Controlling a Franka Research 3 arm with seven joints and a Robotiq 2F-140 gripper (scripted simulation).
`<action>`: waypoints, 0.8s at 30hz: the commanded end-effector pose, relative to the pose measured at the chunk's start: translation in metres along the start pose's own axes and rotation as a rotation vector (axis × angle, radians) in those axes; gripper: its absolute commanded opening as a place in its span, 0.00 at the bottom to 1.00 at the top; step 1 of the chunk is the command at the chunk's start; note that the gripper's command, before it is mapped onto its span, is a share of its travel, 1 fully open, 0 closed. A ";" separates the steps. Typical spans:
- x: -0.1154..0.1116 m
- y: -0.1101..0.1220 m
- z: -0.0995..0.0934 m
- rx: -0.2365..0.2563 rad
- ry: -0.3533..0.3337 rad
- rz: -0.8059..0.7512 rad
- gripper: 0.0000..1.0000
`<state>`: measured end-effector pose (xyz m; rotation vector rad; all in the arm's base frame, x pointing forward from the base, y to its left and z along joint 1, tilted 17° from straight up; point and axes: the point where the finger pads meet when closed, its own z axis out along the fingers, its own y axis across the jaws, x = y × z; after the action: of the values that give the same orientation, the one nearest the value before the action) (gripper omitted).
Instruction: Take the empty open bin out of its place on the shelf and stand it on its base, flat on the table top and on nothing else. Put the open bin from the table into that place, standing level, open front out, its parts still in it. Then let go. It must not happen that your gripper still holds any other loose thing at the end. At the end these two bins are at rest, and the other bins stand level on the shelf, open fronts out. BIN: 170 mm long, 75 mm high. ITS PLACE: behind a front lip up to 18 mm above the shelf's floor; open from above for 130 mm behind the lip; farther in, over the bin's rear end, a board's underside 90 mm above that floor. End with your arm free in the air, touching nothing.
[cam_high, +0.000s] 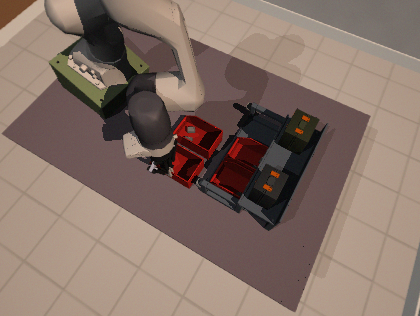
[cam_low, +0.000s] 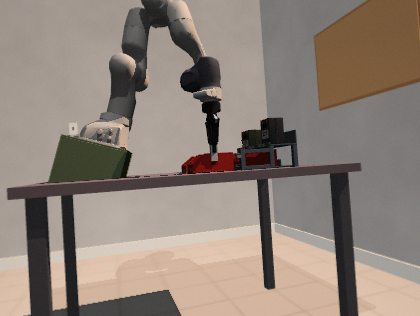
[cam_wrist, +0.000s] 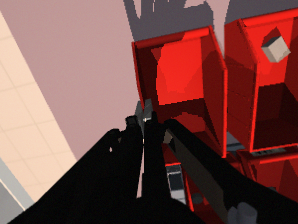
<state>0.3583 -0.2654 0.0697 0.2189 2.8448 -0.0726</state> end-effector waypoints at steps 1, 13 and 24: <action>-0.002 -0.003 0.000 0.006 -0.007 -0.009 0.00; -0.002 -0.003 0.001 0.006 -0.007 -0.009 0.00; -0.002 -0.003 0.001 0.006 -0.007 -0.009 0.15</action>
<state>0.3593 -0.2669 0.0695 0.2112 2.8414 -0.0779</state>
